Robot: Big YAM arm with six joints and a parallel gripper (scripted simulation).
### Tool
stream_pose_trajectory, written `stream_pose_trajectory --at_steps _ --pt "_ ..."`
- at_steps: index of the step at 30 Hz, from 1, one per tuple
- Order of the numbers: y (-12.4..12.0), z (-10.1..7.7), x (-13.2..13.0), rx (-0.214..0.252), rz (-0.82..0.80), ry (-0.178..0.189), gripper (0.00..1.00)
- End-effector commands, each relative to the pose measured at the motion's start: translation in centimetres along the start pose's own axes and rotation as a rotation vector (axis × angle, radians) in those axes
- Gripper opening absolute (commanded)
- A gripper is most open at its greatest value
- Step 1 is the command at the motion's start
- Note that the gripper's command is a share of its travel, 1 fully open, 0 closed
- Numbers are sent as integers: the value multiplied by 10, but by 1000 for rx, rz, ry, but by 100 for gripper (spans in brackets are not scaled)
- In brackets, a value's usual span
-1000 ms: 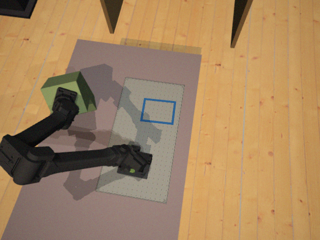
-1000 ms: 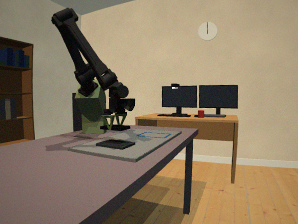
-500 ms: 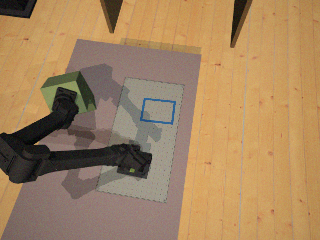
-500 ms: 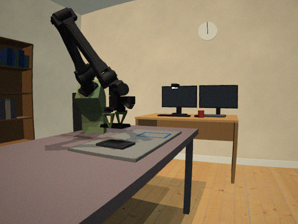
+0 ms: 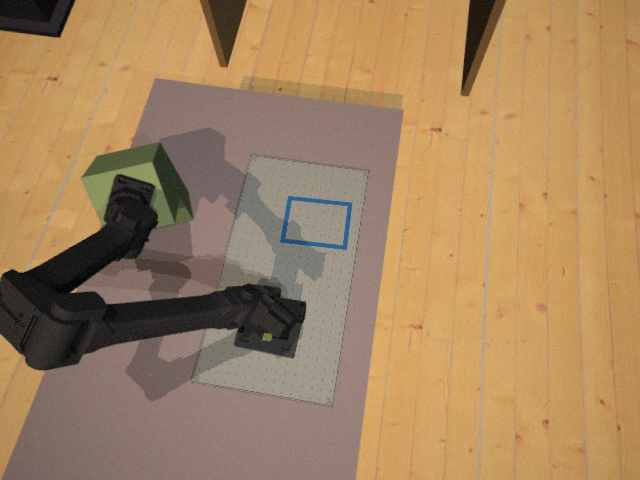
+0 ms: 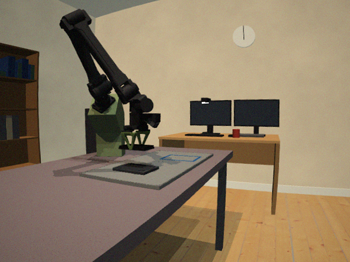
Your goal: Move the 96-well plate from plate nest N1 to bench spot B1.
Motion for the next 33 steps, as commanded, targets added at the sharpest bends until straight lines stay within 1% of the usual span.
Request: stream_pose_trajectory --at_steps 1,4,8,10,11,12,19,25,27,28,29,33 --pt "7 -3 18 -22 -40 10 0" --pt "13 -3 25 -28 -22 7 0" --pt "15 -3 40 -26 -25 9 0" --pt "15 -3 40 -26 -25 9 0" --pt "18 -8 37 -41 -11 1 0" --pt "17 -3 46 -27 -24 9 0" --pt "28 -4 66 -36 -16 5 0" --pt "33 -3 86 -36 -16 6 0" --pt "33 -3 86 -36 -16 6 0" --pt "33 -7 87 -42 -11 4 0" --pt "34 -3 93 -35 -18 7 0" --pt "38 -3 106 -37 -17 7 0"
Point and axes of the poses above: the point where the finger pads meet when closed, its own z axis out along the fingers, its own x axis across the jaws, y = z × x, the point moved 7 cm from there along -z, back along the fingers, and after that the axes turned 2 degrees about -z, right-handed, at the moved point
